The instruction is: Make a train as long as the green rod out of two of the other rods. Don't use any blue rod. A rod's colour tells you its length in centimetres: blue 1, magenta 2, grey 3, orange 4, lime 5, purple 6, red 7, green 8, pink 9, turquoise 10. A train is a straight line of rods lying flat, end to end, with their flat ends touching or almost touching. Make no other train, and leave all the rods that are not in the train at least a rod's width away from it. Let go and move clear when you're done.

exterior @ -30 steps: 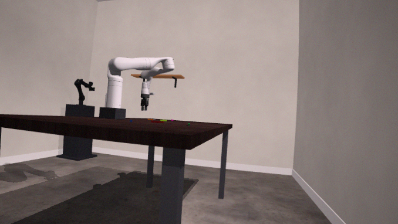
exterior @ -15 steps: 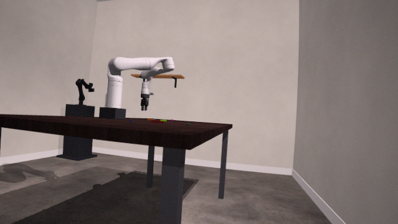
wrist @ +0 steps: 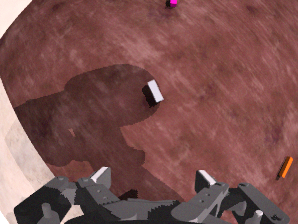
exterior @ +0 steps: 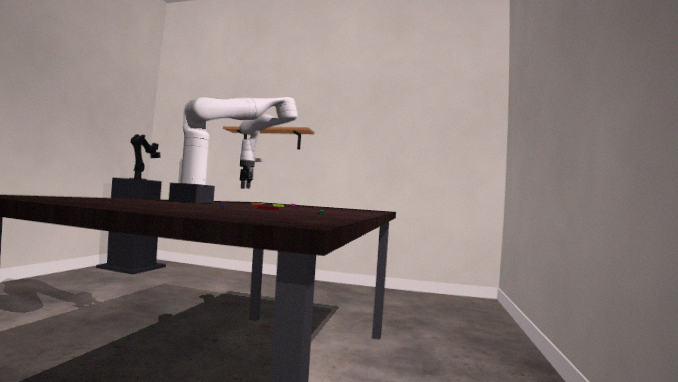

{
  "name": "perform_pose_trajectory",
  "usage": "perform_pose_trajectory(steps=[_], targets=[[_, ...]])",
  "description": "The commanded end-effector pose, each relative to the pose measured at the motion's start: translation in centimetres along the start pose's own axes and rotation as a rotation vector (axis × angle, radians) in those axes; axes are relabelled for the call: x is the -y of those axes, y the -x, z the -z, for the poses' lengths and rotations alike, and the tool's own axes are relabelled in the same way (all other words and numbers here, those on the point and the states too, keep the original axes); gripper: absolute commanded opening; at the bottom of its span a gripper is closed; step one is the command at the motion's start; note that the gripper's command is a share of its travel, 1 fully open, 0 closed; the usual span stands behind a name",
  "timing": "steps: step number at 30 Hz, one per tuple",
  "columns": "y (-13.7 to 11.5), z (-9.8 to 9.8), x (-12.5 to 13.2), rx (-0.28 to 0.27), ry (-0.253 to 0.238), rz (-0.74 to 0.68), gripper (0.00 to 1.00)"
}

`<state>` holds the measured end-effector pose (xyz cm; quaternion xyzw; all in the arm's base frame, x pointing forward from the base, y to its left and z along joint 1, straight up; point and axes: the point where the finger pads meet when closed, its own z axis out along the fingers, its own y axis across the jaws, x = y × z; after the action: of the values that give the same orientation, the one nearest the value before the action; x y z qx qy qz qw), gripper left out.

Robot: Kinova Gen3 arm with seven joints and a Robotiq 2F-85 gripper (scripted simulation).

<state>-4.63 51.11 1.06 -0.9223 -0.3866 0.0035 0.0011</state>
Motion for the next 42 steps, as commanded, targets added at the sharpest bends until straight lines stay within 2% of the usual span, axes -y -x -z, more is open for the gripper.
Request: perform_pose_trajectory(steps=[1, 6, 12, 14, 17, 29, 31, 35, 39, 42], targets=[[0.0, 0.1, -0.1, -0.001, -0.001, -0.012, 1.0], [0.0, -0.1, -1.7, 0.006, -0.002, -0.132, 1.0], [0.3, -0.3, -5.7, 0.018, -0.002, -0.447, 1.0], [0.3, -0.3, -5.7, 0.018, -0.002, -0.447, 1.0], [0.6, -0.3, -8.1, 0.021, -0.002, -0.639, 1.0], [1.5, -0.2, -14.1, 0.015, -0.001, -1.121, 1.0], [1.5, -0.2, -14.1, 0.015, -0.001, -1.121, 1.0], [2.1, 0.0, -17.0, 0.007, -0.001, -1.352, 1.0], [2.5, 0.1, -18.8, -0.001, -0.001, -1.499, 1.0], [2.8, 0.2, -19.5, -0.005, -0.002, -1.555, 1.0]])
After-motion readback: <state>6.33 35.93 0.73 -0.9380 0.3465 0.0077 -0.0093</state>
